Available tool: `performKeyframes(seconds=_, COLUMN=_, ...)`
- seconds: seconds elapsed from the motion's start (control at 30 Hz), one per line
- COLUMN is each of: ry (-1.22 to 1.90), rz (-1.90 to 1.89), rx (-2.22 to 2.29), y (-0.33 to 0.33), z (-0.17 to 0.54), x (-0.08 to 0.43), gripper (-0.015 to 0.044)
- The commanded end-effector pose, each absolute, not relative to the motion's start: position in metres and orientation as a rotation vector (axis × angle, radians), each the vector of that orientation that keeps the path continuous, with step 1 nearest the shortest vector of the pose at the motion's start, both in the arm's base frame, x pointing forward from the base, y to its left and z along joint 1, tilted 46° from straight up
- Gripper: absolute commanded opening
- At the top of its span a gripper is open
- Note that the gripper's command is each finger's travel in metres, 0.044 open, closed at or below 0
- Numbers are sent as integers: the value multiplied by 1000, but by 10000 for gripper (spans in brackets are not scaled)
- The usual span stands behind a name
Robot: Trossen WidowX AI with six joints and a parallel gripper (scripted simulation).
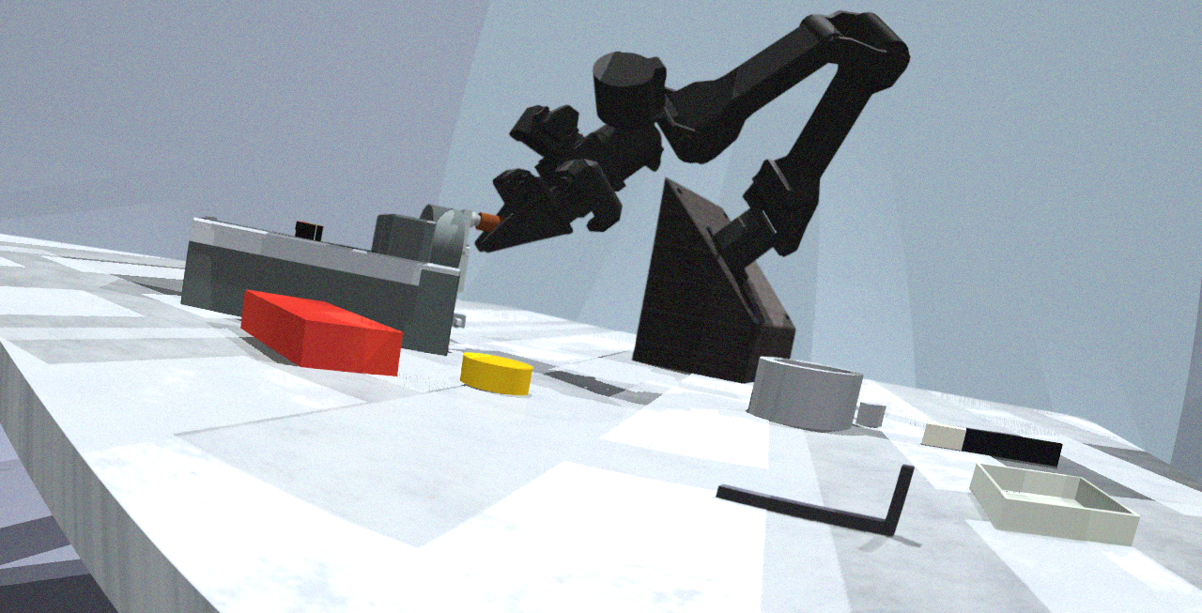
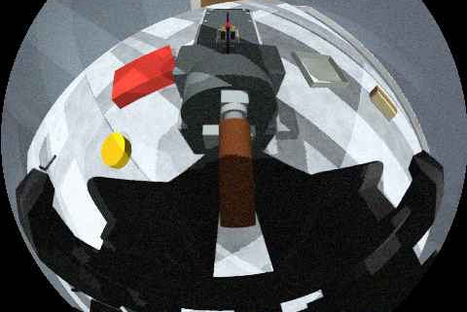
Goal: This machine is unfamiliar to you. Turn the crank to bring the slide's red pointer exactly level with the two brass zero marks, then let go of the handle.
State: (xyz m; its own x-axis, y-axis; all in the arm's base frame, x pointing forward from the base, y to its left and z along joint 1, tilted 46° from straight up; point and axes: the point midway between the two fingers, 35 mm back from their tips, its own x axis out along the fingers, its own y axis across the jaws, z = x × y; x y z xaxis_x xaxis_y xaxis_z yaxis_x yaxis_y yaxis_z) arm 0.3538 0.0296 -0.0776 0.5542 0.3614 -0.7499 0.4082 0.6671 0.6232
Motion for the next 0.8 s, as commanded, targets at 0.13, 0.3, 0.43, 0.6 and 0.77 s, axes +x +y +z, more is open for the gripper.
performKeyframes(seconds=0.13, ry=1028, rz=-60, rx=878, y=24, z=-84, x=349, gripper=0)
performKeyframes(seconds=0.3, ry=1028, rz=-60, rx=878, y=24, z=-84, x=349, gripper=0)
performKeyframes(seconds=0.43, ry=1028, rz=-60, rx=878, y=23, z=-85, x=349, gripper=0)
performKeyframes(seconds=0.6, ry=1028, rz=-60, rx=878, y=23, z=-85, x=349, gripper=0)
performKeyframes(seconds=0.77, ry=1028, rz=-60, rx=878, y=23, z=-86, x=349, gripper=0)
